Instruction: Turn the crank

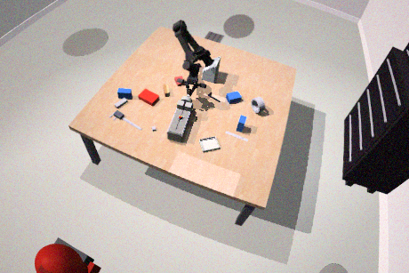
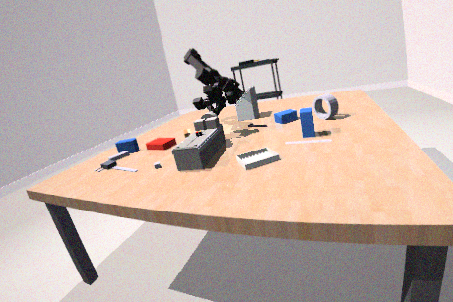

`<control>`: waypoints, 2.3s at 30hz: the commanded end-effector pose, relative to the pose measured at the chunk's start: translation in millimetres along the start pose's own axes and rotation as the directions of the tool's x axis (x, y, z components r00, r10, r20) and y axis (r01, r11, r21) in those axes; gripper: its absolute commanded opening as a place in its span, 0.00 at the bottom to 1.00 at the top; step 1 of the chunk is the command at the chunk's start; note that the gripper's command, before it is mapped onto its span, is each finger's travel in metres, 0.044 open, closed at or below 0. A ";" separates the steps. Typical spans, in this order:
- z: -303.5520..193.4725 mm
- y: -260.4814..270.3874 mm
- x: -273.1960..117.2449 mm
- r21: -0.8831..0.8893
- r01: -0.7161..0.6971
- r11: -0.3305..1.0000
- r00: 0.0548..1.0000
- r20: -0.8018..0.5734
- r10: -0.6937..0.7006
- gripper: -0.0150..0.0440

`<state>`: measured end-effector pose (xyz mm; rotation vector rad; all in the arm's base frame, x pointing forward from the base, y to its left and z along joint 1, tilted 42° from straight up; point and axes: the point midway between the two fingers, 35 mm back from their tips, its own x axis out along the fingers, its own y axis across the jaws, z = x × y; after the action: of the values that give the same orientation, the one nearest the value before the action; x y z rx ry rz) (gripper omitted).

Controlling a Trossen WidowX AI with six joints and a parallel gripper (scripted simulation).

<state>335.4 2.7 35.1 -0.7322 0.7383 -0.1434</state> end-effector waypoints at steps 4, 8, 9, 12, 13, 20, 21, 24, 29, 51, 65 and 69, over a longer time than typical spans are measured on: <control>0.7 -12.1 -0.8 0.001 0.016 1.000 1.000 0.002 -0.016 0.25; 0.2 -15.0 -0.1 0.001 0.016 1.000 1.000 0.002 -0.016 0.25; 0.0 -15.7 0.1 0.001 0.016 1.000 1.000 0.002 -0.016 0.25; -0.4 -17.3 0.6 0.001 0.016 1.000 1.000 0.002 -0.016 0.25; -0.5 -17.8 0.8 0.001 0.016 1.000 1.000 0.002 -0.016 0.25; -1.5 -21.2 2.1 0.001 0.016 1.000 1.000 0.002 -0.016 0.25; -1.7 -21.6 2.3 0.001 0.016 1.000 1.000 0.002 -0.016 0.25; -2.3 -22.9 3.0 0.000 0.016 1.000 1.000 0.002 -0.016 0.25; -3.6 -25.1 4.3 0.000 0.017 1.000 1.000 0.002 -0.017 0.25; -19.4 -35.4 19.1 -0.001 0.018 1.000 1.000 0.002 -0.018 0.25; -36.7 -29.3 35.8 -0.002 0.018 1.000 1.000 0.001 -0.018 0.25; -40.7 -23.9 39.8 -0.002 0.018 1.000 1.000 0.001 -0.018 0.25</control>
<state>341.3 -50.9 14.7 -0.7389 0.7246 -0.1627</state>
